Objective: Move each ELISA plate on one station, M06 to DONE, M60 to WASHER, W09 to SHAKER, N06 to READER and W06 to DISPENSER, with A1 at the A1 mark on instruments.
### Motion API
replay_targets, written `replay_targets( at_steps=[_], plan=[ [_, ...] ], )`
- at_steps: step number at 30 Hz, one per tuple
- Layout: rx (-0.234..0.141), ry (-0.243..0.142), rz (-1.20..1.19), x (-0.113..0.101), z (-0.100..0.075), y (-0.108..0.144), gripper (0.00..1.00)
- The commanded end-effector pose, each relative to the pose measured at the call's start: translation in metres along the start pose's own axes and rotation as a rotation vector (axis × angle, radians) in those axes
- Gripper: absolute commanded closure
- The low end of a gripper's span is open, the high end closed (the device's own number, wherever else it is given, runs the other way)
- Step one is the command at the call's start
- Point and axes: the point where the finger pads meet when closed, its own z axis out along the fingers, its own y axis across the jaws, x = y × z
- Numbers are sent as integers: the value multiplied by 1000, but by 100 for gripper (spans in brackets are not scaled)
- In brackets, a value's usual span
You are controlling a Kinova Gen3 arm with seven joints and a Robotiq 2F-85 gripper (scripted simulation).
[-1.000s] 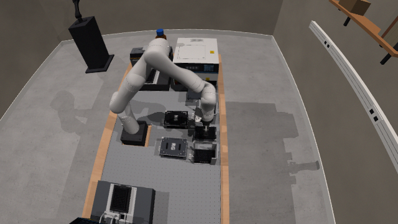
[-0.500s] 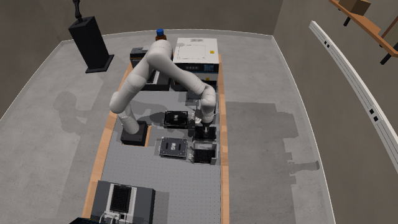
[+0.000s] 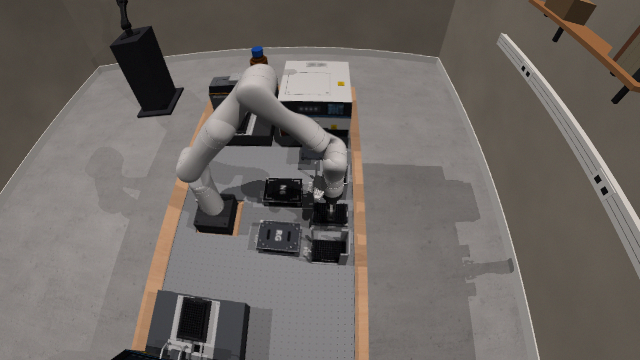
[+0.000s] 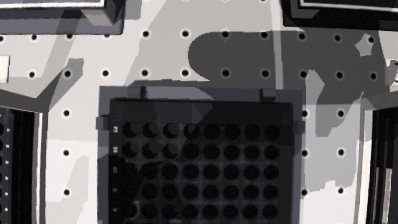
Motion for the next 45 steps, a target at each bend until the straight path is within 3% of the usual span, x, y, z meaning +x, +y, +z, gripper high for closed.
replay_targets(
  at_steps=[1, 17, 45],
  plan=[
    [0, -2, 0, -1, -1, 0, 0],
    [0, -2, 0, -1, 17, 0, 0],
    [0, -2, 0, -1, 21, 0, 0]
  ],
)
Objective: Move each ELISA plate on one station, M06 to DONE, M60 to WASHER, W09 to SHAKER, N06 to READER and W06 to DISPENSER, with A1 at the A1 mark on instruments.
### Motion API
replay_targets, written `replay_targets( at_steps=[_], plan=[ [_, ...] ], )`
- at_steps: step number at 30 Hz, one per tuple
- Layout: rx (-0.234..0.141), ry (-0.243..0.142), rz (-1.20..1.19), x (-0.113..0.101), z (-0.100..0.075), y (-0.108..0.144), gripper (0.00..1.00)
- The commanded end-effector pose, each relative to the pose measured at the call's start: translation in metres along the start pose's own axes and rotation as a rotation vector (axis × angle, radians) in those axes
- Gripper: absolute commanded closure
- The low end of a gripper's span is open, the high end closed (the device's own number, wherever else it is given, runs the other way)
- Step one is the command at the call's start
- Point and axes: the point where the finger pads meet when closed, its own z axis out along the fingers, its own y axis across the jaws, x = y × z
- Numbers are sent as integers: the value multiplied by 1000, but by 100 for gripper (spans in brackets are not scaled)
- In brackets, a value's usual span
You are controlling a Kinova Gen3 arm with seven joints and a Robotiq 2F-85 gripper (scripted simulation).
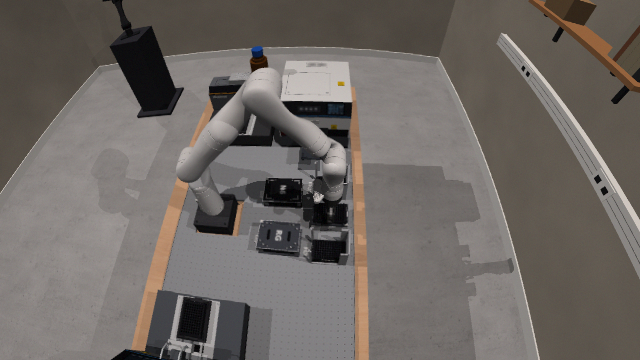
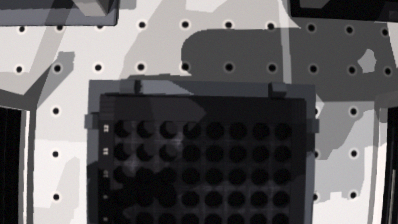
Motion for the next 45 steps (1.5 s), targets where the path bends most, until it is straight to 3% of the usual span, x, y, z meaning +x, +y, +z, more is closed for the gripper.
replay_targets(
  at_steps=[1, 44, 45],
  plan=[
    [0, -2, 0, -1, 0, 0, 0],
    [0, -2, 0, -1, 8, 0, 0],
    [0, -2, 0, -1, 8, 0, 6]
  ],
)
